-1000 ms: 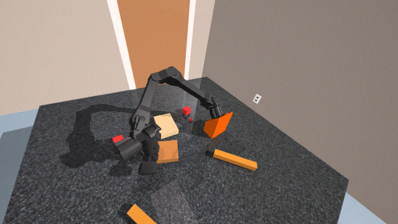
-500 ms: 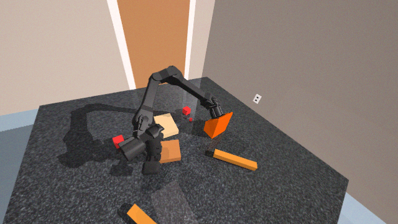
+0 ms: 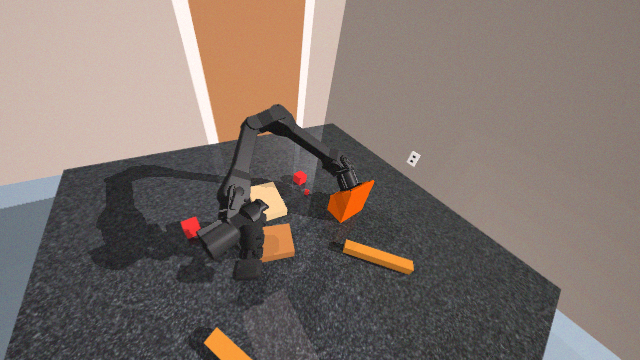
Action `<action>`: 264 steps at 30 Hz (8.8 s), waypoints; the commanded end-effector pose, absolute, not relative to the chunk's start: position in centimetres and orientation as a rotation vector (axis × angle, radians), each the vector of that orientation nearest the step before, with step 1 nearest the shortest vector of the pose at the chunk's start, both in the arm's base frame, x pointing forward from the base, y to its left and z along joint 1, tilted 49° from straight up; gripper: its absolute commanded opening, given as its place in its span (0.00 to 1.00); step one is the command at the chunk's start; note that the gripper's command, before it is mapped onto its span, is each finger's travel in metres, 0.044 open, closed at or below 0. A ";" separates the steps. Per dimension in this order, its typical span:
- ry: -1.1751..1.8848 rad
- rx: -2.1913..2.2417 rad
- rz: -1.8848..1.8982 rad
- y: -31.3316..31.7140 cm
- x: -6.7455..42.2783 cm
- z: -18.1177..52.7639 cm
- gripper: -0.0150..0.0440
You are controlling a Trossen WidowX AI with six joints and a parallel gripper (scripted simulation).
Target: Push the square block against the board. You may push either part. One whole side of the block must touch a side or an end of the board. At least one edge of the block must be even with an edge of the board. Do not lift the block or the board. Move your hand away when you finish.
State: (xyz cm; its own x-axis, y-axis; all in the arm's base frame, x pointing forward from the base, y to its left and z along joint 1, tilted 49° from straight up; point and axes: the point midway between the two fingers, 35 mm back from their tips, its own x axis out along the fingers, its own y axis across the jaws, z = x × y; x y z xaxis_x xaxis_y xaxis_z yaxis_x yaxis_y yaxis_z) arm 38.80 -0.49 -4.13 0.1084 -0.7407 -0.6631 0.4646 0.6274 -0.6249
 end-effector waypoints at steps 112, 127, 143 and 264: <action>1.596 -1.217 -0.101 7.2 31.7 -5.3 0.25; 1.681 -1.607 0.323 7.9 27.9 -7.0 0.25; 1.692 -1.696 0.425 3.8 27.5 -11.0 0.25; 1.687 -1.699 0.428 3.8 28.0 -9.0 0.25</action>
State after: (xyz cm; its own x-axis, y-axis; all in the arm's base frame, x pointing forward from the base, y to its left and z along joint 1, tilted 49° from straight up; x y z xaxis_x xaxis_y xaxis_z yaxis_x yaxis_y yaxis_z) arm 27.92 2.97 -9.65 0.0950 -0.7412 -0.6645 -0.9684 0.0859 -0.2343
